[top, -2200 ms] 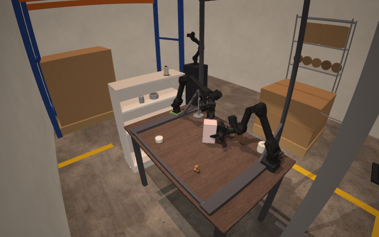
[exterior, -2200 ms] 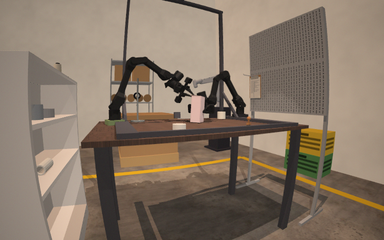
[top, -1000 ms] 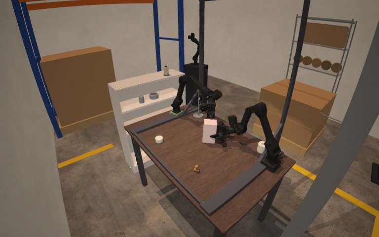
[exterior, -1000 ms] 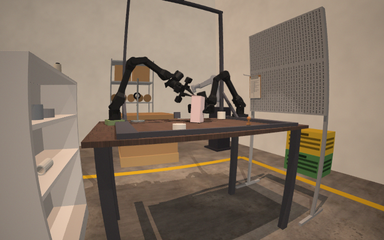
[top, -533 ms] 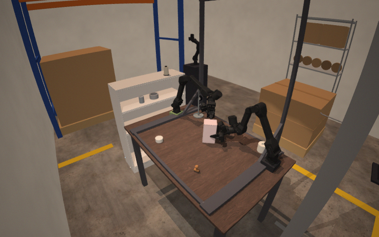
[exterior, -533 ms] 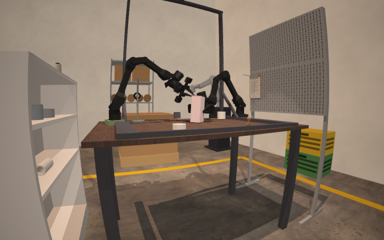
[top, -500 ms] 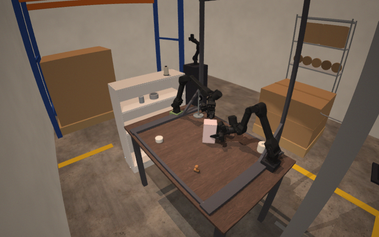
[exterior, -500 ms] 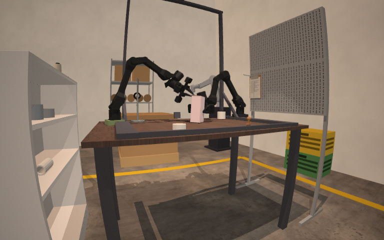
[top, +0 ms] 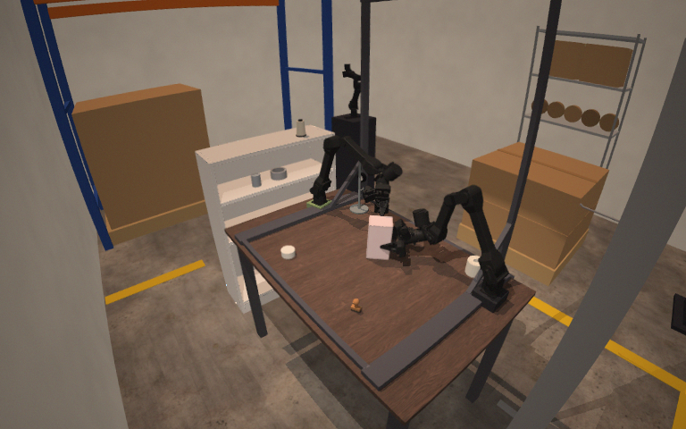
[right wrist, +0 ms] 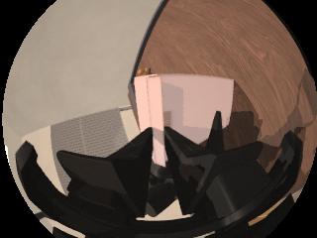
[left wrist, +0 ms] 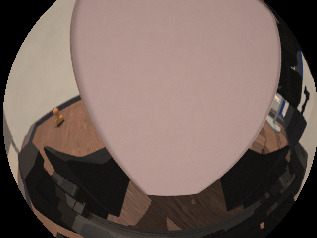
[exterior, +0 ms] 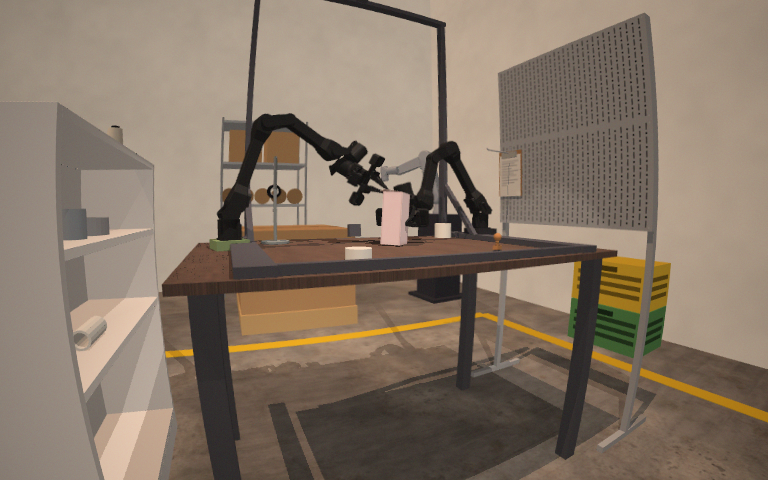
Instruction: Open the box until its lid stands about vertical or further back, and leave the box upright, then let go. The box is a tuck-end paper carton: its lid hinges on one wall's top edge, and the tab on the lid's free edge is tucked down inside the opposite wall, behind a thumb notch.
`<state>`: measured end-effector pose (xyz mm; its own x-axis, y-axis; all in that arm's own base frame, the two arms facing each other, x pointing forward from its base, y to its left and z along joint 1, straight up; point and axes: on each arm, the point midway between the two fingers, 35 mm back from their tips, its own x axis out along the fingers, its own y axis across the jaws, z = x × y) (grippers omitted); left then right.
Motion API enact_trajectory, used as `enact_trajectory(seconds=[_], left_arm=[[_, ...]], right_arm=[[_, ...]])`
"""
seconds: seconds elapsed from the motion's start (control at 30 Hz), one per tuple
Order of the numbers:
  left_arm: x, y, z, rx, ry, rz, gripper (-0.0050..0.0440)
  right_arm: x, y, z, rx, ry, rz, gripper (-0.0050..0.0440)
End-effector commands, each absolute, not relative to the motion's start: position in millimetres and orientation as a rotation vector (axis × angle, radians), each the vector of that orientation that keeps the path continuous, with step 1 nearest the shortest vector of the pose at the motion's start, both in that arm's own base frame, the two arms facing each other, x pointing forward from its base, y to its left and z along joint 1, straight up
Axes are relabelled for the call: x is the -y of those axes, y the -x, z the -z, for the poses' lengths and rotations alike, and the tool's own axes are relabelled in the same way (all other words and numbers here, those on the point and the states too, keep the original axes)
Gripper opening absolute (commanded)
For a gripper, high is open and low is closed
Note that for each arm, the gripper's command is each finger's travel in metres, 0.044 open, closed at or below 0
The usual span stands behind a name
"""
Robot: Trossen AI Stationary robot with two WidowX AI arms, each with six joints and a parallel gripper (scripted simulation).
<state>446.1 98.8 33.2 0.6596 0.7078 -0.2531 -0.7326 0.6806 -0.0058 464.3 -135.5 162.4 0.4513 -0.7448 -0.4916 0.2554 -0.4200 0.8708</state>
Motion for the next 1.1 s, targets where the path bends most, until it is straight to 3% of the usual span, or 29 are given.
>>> enact_trajectory(seconds=[0.0, 1.07], left_arm=[[-91.7, -452.6, -42.9, -0.220, 0.116, -0.788, 0.0315], [-91.7, -452.6, -42.9, -0.220, 0.116, -0.788, 0.0315]], right_arm=[[137.1, -466.5, -179.5, 0.463, -1.673, 1.154, 0.0050], [137.9, -466.5, -186.0, 0.568, -1.600, 1.028, 0.0050]])
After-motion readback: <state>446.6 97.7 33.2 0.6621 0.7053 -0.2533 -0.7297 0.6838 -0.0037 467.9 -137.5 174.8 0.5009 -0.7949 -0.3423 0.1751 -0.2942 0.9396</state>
